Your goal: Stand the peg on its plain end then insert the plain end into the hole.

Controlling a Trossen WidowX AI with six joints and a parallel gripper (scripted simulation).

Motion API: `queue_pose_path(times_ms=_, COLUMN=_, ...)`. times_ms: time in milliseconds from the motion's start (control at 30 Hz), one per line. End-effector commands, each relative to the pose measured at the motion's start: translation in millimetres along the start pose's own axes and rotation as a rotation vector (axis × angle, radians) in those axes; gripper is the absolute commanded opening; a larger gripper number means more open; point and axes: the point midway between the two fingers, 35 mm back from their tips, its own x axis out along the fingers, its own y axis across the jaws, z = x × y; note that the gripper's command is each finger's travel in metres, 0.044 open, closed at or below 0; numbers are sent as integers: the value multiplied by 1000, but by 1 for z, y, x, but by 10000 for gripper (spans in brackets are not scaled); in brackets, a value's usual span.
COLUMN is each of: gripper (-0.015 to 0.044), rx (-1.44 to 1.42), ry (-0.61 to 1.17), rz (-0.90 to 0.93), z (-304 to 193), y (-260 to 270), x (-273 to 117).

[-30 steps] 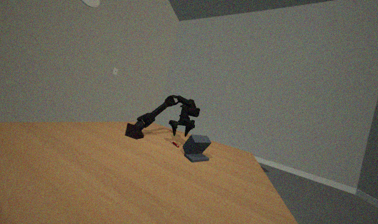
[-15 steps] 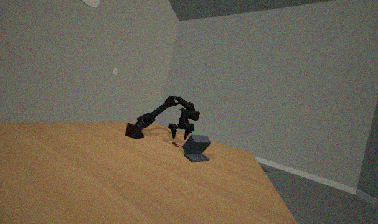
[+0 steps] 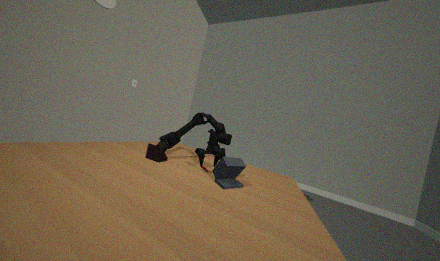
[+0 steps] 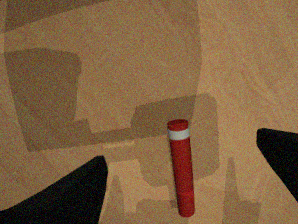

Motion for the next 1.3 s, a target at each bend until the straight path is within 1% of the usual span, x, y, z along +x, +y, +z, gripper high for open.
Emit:
queue_pose_path(times_ms=0, gripper=440, rx=7, ry=5, rz=3, z=-1, y=-1, x=8)
queue_pose_path(times_ms=400, gripper=440, rx=7, ry=8, rz=5, z=-3, y=-1, x=24)
queue_pose_path(times_ms=800, gripper=125, rx=7, ry=8, rz=5, z=-3, y=-1, x=24)
queue_pose_path(times_ms=833, gripper=110, rx=7, ry=8, rz=5, z=-3, y=-1, x=24)
queue_pose_path(times_ms=1200, gripper=110, rx=7, ry=8, rz=5, z=-3, y=-1, x=24)
queue_pose_path(times_ms=1267, gripper=97, rx=7, ry=8, rz=5, z=-3, y=-1, x=24)
